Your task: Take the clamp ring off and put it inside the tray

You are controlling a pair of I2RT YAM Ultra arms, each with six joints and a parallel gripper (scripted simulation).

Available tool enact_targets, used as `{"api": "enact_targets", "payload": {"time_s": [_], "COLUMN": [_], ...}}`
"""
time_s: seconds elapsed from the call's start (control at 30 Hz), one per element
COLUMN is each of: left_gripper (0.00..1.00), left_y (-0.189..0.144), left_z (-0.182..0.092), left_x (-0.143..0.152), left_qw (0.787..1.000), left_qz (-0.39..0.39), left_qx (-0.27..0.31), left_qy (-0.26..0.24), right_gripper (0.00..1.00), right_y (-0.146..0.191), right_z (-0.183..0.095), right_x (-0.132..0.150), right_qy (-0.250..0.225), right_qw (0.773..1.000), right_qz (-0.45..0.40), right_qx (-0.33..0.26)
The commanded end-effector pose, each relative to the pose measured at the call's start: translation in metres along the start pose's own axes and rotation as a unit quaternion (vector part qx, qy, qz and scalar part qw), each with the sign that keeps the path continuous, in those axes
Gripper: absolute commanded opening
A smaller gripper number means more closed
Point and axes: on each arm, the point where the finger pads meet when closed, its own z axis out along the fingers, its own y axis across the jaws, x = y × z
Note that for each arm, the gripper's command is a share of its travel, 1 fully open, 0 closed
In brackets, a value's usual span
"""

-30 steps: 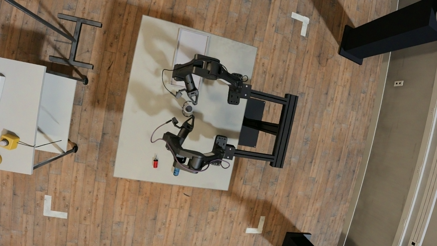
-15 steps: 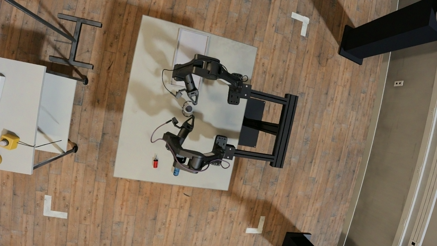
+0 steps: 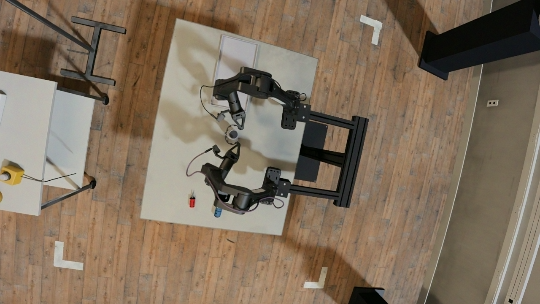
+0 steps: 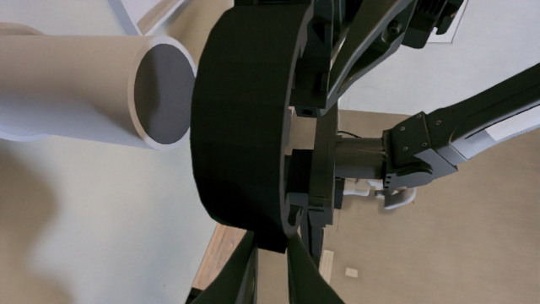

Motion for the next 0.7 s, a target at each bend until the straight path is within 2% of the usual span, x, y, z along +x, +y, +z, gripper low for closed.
{"api": "enact_targets", "payload": {"time_s": [0.0,0.67], "left_gripper": [0.13,0.17], "left_y": [-0.0034,-0.0034], "left_z": [-0.0011,-0.0011], "left_x": [-0.0025,-0.0025], "left_qw": [1.000,1.000], "left_qz": [0.007,0.007], "left_qx": [0.002,0.002], "left_qy": [-0.001,-0.001], "right_gripper": [0.06,0.06], "right_y": [0.0026,0.0026], "right_z": [-0.0009,-0.0009], "right_x": [-0.0031,-0.0031], "right_qy": [-0.001,-0.001], "right_qw": [1.000,1.000], "right_qz": [-0.007,-0.007], "right_qx": [0.002,0.002]}}
